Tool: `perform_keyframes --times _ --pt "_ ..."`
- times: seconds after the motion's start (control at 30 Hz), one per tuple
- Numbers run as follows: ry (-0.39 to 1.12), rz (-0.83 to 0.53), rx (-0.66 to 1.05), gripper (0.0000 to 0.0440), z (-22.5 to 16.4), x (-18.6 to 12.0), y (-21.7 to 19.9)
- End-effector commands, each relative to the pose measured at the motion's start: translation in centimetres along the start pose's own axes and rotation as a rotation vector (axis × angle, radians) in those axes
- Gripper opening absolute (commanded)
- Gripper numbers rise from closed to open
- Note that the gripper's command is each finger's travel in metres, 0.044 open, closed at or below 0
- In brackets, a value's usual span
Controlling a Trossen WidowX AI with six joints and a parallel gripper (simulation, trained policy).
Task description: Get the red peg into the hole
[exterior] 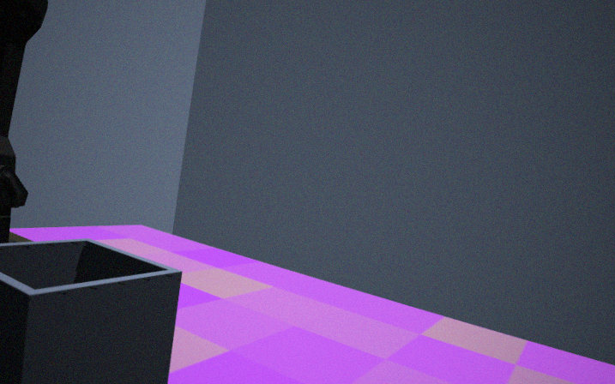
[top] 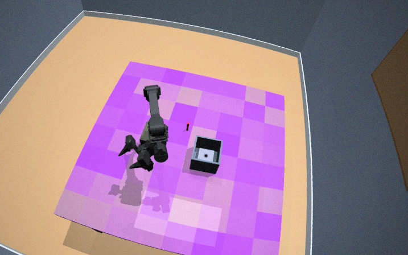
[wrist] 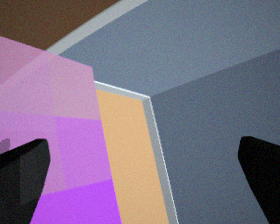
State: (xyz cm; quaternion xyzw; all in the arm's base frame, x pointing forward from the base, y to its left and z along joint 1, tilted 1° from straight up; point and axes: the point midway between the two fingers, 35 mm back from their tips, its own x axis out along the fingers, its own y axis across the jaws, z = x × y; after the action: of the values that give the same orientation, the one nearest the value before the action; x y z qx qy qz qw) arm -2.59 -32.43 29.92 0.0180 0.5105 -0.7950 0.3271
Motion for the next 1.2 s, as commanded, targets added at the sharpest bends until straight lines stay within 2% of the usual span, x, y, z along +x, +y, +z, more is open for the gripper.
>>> perform_keyframes --times 0.0,0.07,0.7,1.17 --pt "-0.009 0.007 0.002 0.0422 0.2 -0.3 0.0" --pt "-0.035 0.034 0.009 0.044 0.6 -1.1 0.5" --pt "-0.346 0.497 0.351 0.044 4.9 -13.5 3.6" --pt "-0.436 0.932 0.556 0.044 4.7 -23.3 4.6"
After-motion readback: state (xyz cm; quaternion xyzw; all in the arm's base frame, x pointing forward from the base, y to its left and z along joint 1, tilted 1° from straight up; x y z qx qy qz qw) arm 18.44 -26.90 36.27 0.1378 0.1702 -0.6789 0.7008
